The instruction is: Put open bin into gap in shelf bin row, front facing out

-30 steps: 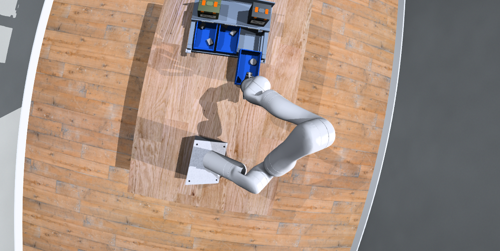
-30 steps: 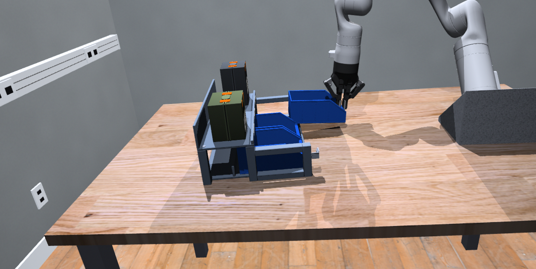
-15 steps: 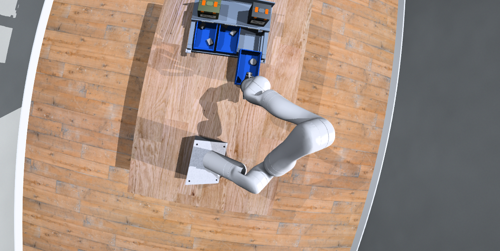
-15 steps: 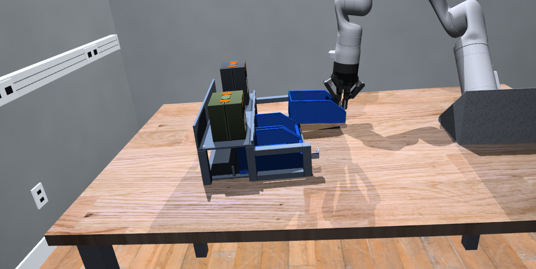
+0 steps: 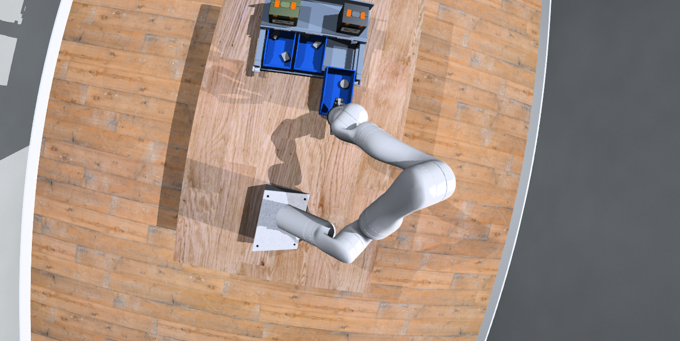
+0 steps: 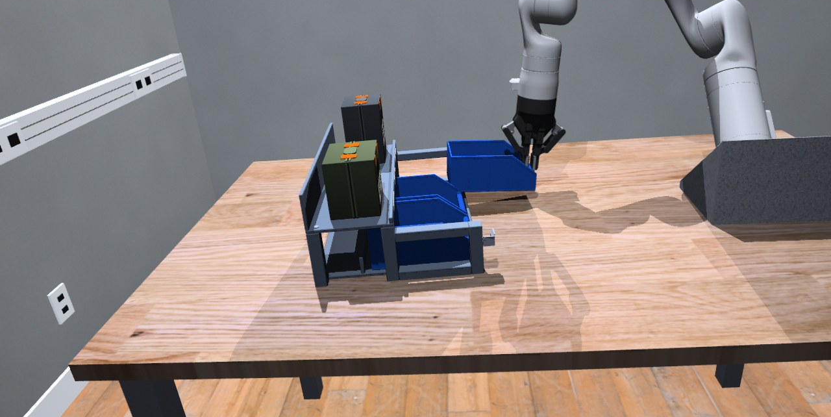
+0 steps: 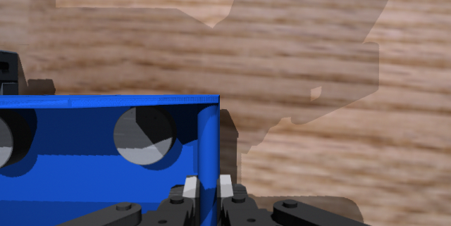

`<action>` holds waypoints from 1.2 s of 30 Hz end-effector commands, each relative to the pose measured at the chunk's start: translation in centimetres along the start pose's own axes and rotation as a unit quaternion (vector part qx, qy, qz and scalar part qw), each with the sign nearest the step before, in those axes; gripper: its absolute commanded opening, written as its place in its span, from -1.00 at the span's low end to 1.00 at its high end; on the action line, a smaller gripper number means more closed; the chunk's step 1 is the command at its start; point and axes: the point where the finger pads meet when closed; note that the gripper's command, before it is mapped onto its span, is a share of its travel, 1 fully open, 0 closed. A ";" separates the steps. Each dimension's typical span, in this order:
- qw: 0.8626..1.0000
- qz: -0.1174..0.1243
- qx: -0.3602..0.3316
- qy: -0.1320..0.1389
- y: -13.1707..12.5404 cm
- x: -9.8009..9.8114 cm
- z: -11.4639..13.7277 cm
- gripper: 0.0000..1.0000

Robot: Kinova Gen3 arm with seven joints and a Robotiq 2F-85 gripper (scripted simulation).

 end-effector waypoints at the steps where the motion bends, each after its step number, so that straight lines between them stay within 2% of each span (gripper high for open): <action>1: 1.000 -0.005 0.000 0.001 0.0 0.1 0.0 -0.80; 5: 1.000 -0.029 0.000 0.006 0.0 0.1 0.0 -0.80; 17: 1.000 -0.029 0.000 0.006 0.0 0.1 0.0 -0.80; 22: 0.998 -0.056 0.000 0.011 -0.1 0.1 -0.1 -0.80; 36: 0.998 -0.056 0.000 0.012 -0.4 0.0 -0.1 -0.80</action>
Point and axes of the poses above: the point where the finger pads meet when closed, its own x axis back along the fingers, its own y axis across the jaws, z = x × y, and after that the axes turned 12 degrees about -x, right-handed
